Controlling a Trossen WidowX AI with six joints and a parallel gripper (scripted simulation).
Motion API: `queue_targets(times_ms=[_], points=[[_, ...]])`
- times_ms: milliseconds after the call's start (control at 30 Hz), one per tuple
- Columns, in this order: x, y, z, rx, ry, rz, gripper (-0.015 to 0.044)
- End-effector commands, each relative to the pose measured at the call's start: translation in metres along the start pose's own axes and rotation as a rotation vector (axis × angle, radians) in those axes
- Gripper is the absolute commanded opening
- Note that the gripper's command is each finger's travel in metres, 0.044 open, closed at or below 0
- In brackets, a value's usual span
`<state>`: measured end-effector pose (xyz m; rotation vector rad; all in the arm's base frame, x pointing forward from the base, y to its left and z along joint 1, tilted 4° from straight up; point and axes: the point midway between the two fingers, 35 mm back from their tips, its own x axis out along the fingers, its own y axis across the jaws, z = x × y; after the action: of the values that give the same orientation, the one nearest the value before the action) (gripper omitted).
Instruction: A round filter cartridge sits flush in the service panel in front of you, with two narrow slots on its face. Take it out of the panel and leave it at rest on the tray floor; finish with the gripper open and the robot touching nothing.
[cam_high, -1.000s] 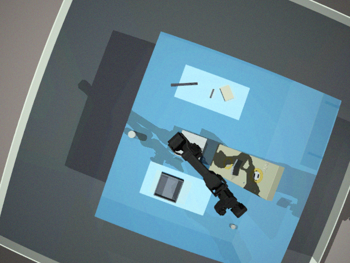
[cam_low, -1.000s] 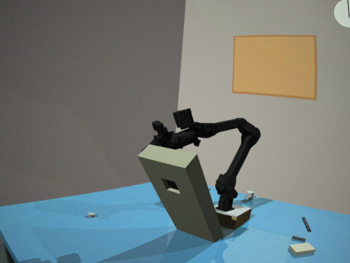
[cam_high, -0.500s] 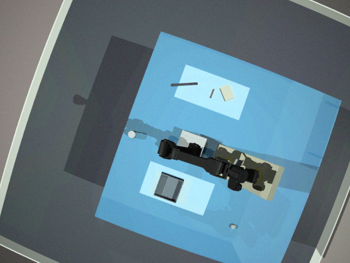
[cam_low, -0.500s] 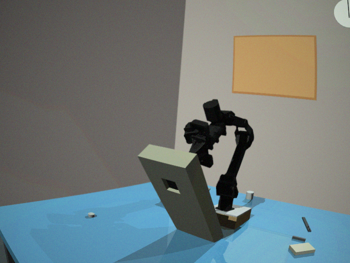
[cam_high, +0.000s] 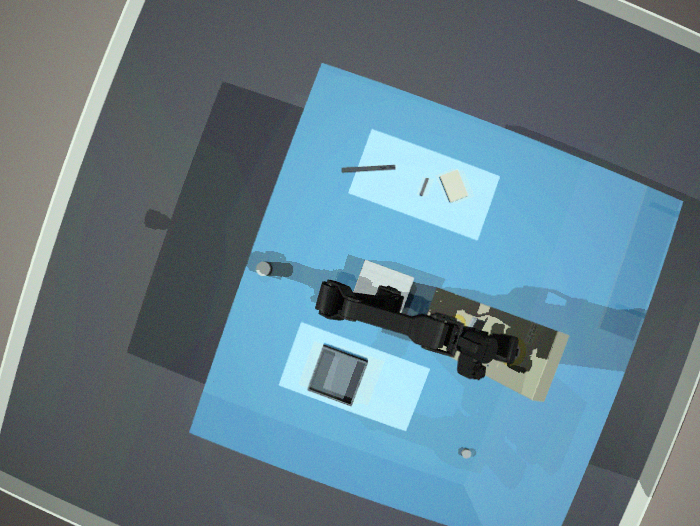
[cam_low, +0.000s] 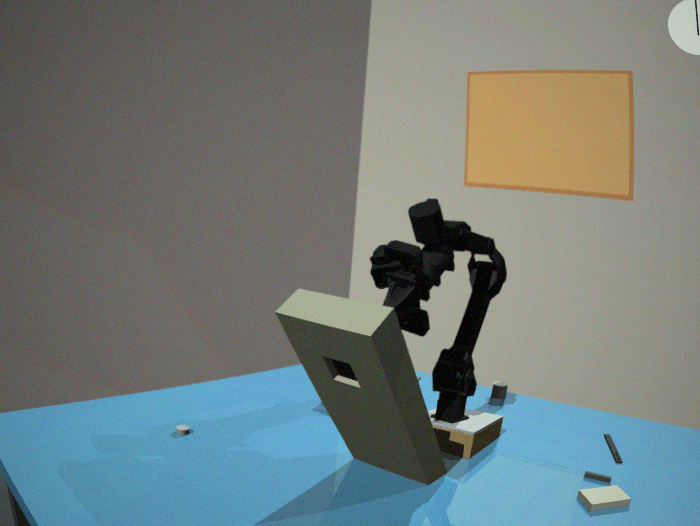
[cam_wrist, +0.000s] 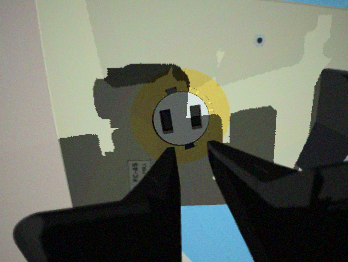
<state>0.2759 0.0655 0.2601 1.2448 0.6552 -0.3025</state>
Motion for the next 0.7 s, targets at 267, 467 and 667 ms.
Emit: queue_targets(times_ms=[267, 467, 667], points=[[0.02, 0.001, -0.001, -0.005, 0.004, 0.001, 0.0088], [0.029, 0.001, -0.001, -0.005, 0.004, 0.002, 0.0088], [0.039, 0.001, -0.001, -0.005, 0.004, 0.003, 0.0088]])
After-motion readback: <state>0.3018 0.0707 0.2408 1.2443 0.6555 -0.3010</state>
